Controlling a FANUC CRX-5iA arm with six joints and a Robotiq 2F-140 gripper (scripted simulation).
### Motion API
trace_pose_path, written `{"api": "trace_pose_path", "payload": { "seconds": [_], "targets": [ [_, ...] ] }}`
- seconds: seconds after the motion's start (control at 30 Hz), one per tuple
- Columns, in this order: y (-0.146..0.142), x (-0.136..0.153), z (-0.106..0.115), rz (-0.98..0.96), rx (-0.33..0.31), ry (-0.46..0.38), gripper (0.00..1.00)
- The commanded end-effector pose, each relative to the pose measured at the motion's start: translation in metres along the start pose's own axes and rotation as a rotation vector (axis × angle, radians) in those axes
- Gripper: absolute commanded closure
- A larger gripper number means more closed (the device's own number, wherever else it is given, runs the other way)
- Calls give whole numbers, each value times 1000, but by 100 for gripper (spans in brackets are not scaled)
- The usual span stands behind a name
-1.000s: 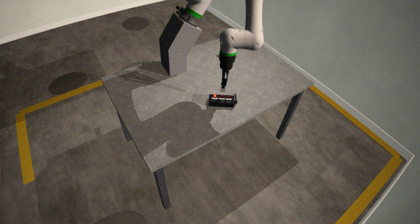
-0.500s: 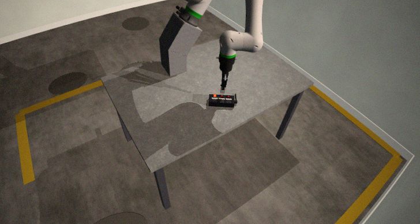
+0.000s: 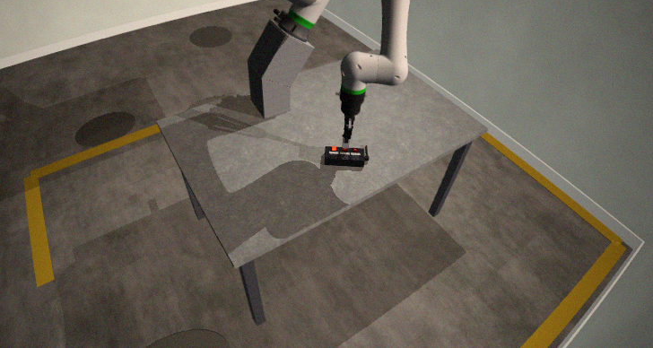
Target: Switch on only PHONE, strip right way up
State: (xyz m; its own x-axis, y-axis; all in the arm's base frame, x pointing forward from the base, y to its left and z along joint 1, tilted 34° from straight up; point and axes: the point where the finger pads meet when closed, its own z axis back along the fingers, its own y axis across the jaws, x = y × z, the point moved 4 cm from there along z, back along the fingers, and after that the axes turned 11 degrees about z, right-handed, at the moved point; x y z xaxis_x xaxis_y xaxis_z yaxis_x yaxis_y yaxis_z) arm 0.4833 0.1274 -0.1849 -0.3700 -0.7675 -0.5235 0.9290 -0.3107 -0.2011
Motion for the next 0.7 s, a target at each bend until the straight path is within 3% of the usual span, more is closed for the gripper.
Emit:
{"api": "trace_pose_path", "payload": {
  "seconds": [0.0,0.67],
  "targets": [
    [0,0,-4,0,0,0,100],
    [0,0,-11,0,0,0,100]
  ]
}}
